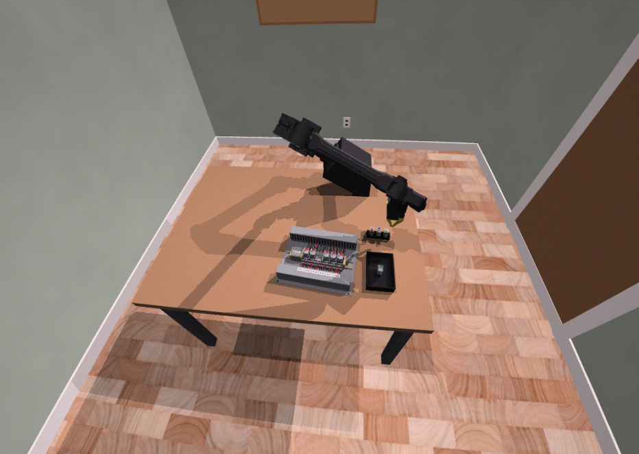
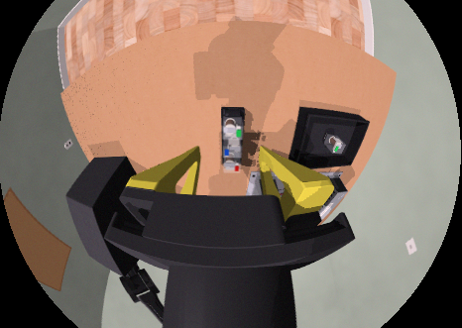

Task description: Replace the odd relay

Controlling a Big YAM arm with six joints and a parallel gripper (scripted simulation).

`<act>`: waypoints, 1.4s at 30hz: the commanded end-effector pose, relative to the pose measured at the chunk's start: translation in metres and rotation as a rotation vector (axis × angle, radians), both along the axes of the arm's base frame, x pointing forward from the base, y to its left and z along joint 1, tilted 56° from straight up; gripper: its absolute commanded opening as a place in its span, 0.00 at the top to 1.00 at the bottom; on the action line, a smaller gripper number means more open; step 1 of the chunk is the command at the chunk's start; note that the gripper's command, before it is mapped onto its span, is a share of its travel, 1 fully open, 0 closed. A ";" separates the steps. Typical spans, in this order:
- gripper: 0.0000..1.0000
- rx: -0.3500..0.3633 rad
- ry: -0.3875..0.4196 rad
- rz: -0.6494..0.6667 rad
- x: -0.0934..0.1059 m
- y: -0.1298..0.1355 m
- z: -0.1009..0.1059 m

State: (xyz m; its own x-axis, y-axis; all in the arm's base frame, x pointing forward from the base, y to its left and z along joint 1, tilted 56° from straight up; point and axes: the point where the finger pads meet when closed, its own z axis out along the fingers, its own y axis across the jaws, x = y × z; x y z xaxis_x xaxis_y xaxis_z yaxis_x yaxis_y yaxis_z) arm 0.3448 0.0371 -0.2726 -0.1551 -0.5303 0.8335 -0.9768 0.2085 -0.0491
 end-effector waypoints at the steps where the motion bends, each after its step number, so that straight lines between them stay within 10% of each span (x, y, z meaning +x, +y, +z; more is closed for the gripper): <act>1: 0.41 0.025 -0.051 0.019 0.021 0.020 0.004; 28: 0.41 0.017 -0.034 -0.002 -0.002 -0.051 0.061; 42: 0.41 0.013 -0.020 -0.005 -0.003 -0.054 0.057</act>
